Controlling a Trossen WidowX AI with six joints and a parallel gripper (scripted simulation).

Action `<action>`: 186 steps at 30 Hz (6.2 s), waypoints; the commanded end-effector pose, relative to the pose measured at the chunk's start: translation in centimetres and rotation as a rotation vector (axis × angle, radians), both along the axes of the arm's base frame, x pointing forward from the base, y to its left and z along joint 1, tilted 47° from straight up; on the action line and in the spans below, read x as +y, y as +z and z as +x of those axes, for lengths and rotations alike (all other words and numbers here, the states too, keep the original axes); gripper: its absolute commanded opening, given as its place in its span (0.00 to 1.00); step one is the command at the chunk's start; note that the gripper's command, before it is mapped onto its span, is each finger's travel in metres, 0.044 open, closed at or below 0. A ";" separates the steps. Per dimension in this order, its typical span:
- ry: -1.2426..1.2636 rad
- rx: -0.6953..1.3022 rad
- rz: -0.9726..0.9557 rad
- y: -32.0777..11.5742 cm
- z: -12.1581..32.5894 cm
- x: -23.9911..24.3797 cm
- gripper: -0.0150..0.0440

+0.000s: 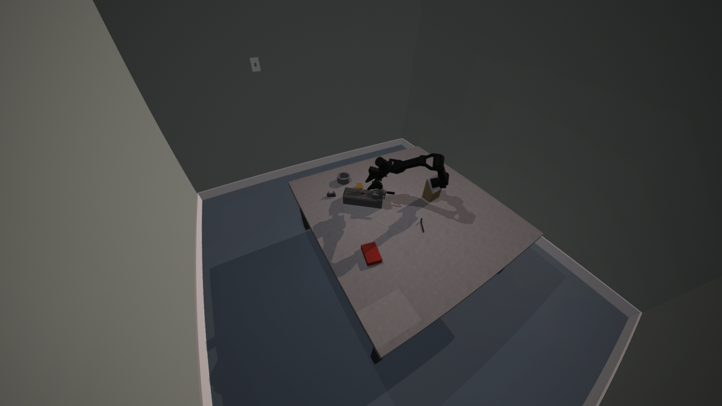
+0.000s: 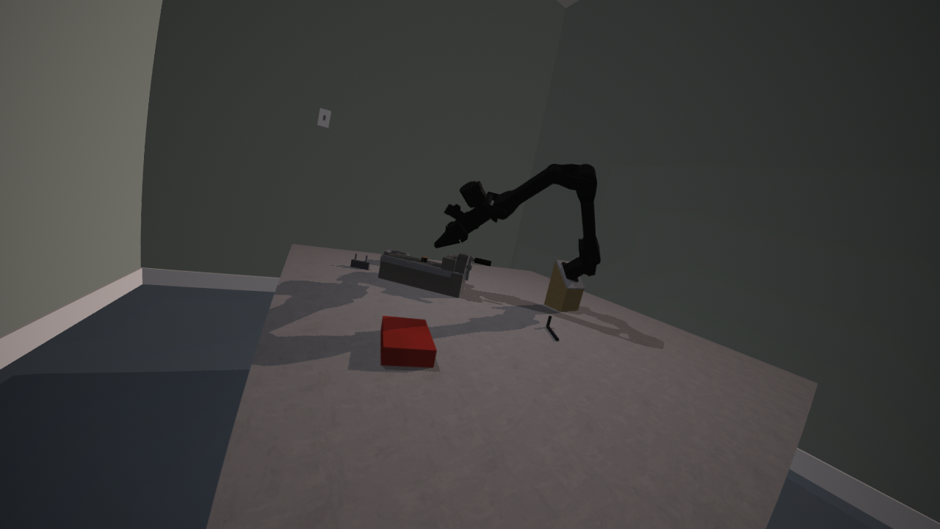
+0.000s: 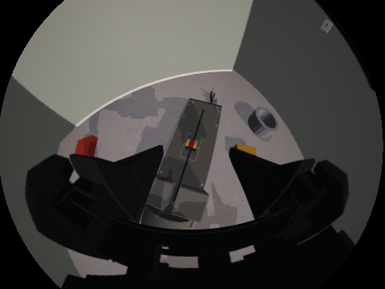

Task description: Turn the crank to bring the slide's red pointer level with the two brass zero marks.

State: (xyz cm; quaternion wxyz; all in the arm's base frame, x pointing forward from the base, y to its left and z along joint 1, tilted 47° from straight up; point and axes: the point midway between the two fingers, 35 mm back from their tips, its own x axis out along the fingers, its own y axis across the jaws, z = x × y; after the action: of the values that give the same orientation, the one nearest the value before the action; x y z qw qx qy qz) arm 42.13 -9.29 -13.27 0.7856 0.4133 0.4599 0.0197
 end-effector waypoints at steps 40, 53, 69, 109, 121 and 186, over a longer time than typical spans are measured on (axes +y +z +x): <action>0.000 0.000 0.000 0.0 0.0 0.0 0.61; 0.000 0.000 0.000 0.0 0.0 0.0 0.87; 0.000 0.000 0.000 0.0 0.0 0.0 0.25; 0.000 0.000 0.001 0.0 0.0 0.0 0.69; 0.000 0.000 0.001 0.0 0.0 0.0 0.25; 0.000 -0.001 0.002 0.0 0.0 0.0 0.25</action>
State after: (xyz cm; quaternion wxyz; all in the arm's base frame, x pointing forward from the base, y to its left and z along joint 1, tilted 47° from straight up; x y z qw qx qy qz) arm 42.15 -9.26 -13.25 0.7854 0.4141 0.4596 0.0205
